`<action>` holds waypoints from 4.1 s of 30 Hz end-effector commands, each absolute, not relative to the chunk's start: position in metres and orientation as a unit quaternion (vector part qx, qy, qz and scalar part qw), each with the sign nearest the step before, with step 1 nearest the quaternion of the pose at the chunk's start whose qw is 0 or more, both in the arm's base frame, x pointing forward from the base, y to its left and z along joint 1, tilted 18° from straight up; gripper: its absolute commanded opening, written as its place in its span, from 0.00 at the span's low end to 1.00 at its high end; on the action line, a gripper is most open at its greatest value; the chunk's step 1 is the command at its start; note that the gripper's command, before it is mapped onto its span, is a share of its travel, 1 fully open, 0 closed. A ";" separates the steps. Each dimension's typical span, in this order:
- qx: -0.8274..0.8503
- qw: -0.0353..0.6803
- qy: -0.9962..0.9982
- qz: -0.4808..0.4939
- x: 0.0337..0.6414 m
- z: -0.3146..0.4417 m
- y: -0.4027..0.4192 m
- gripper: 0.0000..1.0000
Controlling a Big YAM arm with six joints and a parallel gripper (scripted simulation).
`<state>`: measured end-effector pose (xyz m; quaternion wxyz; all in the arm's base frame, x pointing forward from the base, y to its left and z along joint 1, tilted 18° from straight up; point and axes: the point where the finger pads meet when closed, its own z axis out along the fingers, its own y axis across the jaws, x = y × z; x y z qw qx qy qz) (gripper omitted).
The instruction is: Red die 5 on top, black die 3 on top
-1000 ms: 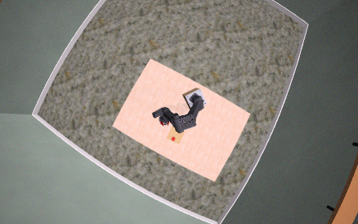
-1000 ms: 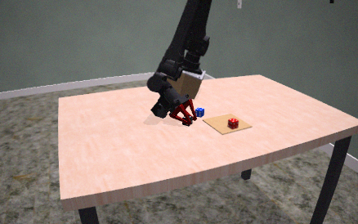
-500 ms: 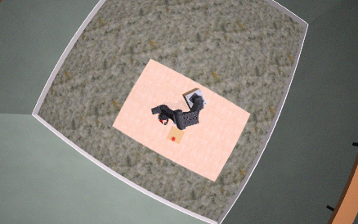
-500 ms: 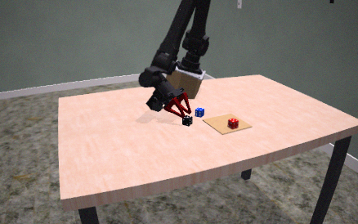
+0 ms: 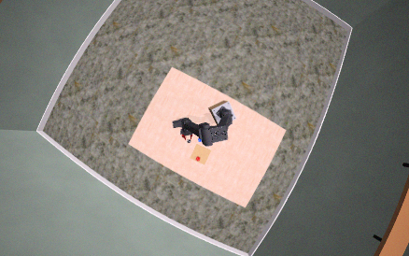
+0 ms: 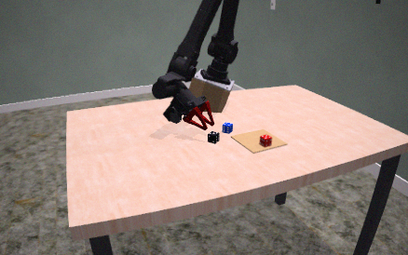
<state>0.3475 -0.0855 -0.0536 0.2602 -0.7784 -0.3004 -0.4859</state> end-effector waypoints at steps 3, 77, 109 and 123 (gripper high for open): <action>-0.772 0.237 -0.314 -0.499 0.357 -0.031 -0.105 0.44; -0.772 0.063 -0.616 -0.143 0.367 0.023 -0.090 1.00; -0.391 -0.009 -0.907 -0.156 0.361 0.011 -0.090 1.00; -0.181 -0.050 -0.971 -0.149 0.368 0.011 -0.093 1.00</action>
